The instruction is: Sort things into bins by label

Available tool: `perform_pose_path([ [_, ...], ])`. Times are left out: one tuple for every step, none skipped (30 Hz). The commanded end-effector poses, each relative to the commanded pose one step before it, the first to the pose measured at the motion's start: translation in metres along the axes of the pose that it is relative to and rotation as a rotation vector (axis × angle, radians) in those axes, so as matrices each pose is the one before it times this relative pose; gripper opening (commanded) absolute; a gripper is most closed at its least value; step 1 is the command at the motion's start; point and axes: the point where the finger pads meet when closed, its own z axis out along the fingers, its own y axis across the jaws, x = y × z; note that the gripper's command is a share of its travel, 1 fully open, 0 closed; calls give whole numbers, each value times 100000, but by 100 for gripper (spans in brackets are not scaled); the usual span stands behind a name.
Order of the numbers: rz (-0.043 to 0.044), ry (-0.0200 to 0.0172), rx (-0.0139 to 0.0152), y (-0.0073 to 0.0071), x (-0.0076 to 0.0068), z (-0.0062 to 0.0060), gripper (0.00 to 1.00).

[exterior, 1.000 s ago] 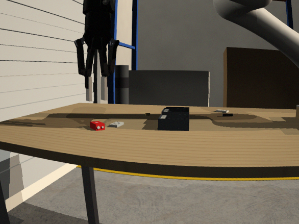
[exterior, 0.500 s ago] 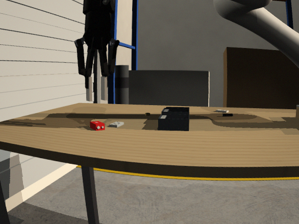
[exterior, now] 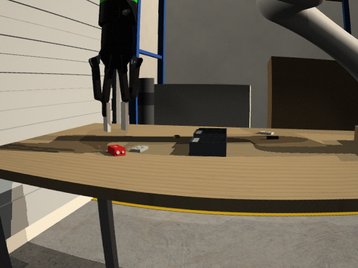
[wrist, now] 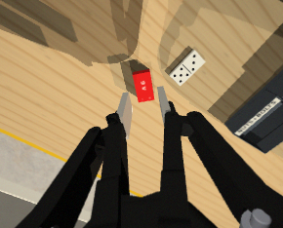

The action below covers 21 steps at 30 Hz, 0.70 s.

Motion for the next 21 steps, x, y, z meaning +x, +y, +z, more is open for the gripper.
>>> perform_pose_path([
  [-1,216,266,-34,22,1549,33],
  [0,0,0,-2,1,400,33],
  [0,0,0,-2,1,400,33],
  [0,0,0,0,0,0,33],
  [0,0,0,0,0,0,33],
  [0,0,0,-2,2,400,33],
  [0,0,0,-2,2,400,33],
  [0,0,0,-1,1,400,33],
  [0,0,0,-1,0,400,33],
  [0,0,0,0,0,150,33],
  [0,0,0,0,0,0,33],
  [0,0,0,0,0,0,33],
  [0,0,0,0,0,0,33],
  [0,0,0,1,0,133,33],
  [0,0,0,1,-1,133,33],
  [0,0,0,1,-1,133,33],
  [0,0,0,1,-1,133,33],
  [0,0,0,1,-1,133,33],
  [0,0,0,1,-1,133,33],
  [0,0,0,1,-1,133,33],
  [0,0,0,0,0,0,33],
])
